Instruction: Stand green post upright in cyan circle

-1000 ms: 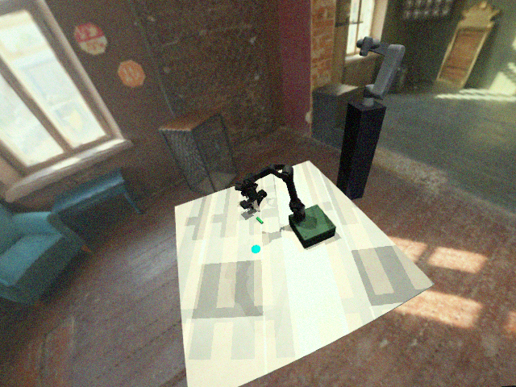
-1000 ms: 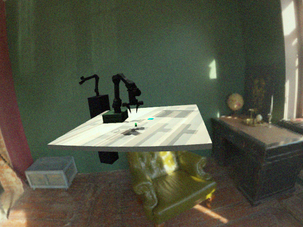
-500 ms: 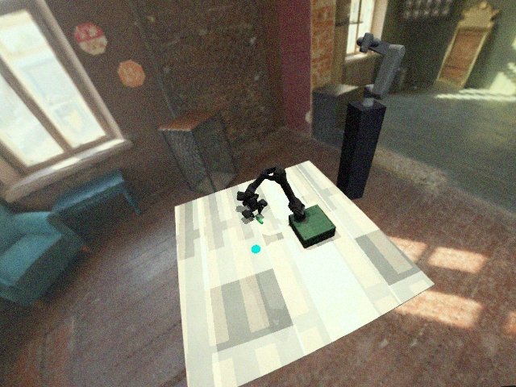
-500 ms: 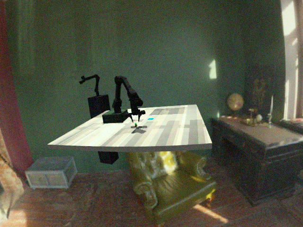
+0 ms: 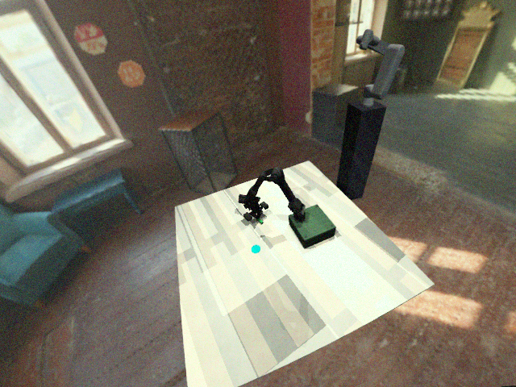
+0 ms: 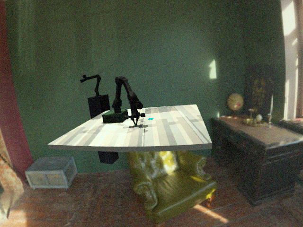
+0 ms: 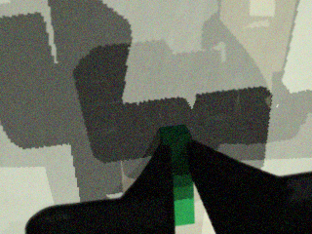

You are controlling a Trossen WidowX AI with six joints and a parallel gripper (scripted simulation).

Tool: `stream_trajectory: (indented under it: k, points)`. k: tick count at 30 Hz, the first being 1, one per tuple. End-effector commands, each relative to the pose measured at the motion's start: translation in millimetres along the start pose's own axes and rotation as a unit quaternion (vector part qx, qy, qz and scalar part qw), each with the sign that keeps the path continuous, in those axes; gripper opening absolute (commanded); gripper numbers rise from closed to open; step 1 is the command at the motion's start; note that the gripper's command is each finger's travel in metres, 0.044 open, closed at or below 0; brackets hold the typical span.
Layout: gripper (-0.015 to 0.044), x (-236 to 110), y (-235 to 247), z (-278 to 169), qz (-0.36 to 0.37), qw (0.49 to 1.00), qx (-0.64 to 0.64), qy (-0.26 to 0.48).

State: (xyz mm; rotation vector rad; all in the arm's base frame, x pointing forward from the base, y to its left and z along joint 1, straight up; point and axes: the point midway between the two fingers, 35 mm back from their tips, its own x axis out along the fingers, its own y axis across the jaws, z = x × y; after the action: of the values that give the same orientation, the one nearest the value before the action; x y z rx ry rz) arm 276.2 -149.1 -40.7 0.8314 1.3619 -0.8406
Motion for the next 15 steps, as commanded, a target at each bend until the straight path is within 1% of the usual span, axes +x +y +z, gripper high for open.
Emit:
stream_trajectory:
  k: [1, 15]
  points:
    - [0.0023, 0, 1, -1, 0.003, 1.000, -0.001, 0.001]
    - [0.0023, -25, 4, -1, 0.011, 1.000, 0.006, 0.001]
